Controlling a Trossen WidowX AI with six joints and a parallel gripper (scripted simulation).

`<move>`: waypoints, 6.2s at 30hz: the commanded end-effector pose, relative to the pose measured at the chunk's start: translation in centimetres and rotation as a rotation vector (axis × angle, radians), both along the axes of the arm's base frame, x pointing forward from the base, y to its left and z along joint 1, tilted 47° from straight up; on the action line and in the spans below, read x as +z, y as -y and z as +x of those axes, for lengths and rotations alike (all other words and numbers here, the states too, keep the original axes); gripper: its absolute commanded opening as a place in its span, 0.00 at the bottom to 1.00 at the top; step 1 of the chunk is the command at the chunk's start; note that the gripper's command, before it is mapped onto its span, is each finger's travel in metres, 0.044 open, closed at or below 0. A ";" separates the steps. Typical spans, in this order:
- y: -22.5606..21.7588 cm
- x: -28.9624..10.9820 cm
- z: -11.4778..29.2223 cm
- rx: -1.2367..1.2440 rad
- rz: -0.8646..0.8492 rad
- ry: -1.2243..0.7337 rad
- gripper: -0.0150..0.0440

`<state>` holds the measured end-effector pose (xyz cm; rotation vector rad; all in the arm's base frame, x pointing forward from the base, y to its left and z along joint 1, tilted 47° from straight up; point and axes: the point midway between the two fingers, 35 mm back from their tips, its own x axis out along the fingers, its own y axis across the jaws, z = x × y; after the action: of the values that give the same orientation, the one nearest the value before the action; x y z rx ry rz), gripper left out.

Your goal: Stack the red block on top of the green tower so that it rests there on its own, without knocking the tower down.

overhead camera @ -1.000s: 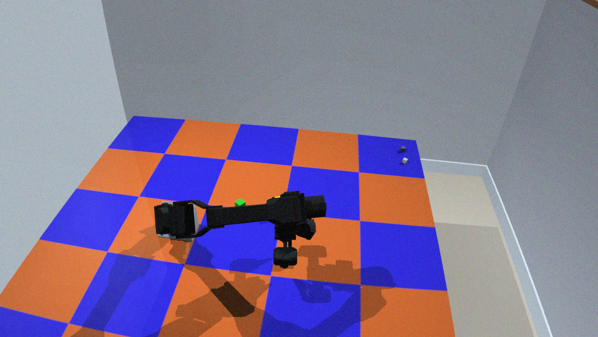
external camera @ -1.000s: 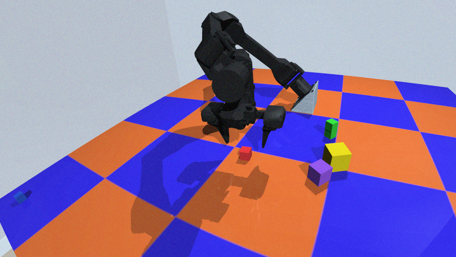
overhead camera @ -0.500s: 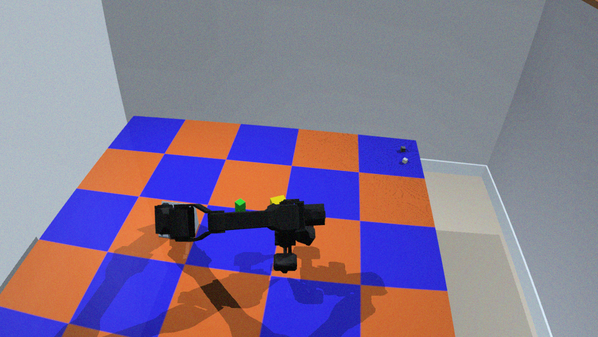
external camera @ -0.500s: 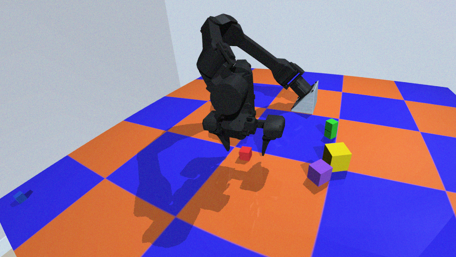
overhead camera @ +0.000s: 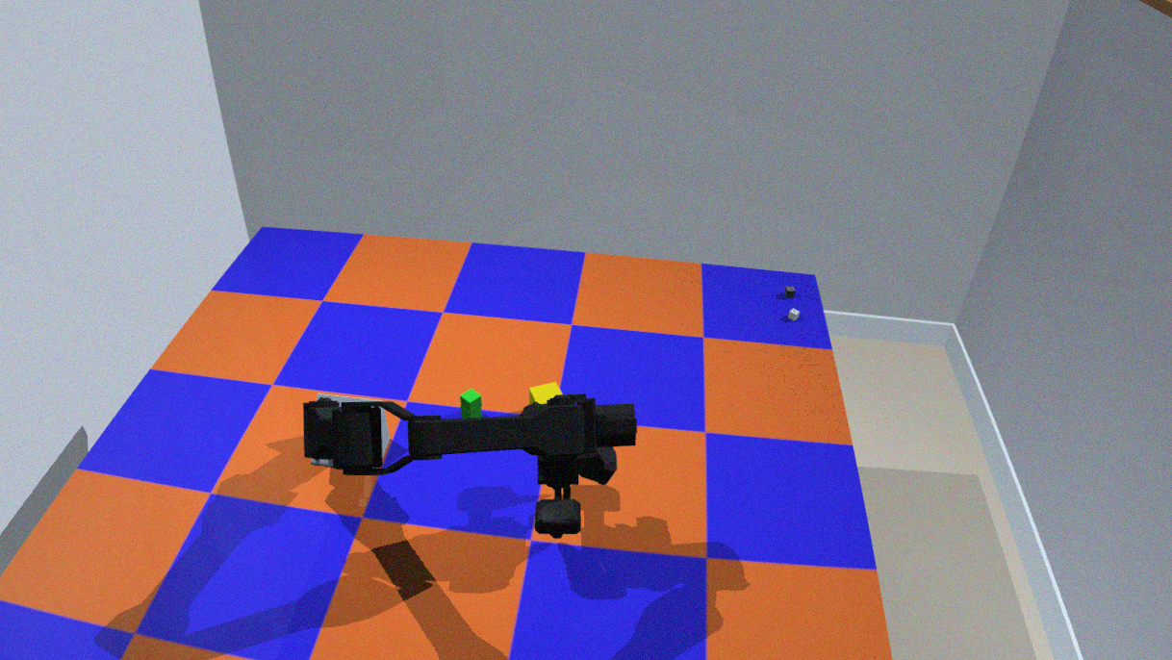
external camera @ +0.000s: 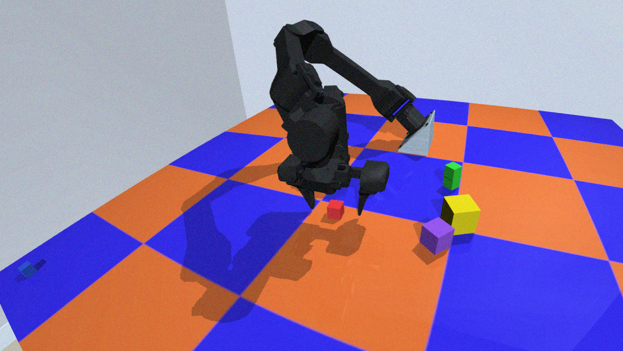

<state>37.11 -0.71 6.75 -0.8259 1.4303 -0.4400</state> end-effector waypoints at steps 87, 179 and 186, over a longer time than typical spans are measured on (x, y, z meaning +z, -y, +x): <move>-18.9 -4.4 -15.4 0.016 0.029 -0.025 0.25; -14.4 -11.1 -19.3 -0.001 0.010 -0.014 0.61; -14.4 -11.1 -19.3 -0.001 0.010 -0.014 0.92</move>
<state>17.75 13.75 -4.35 -0.8228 1.4449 -0.4284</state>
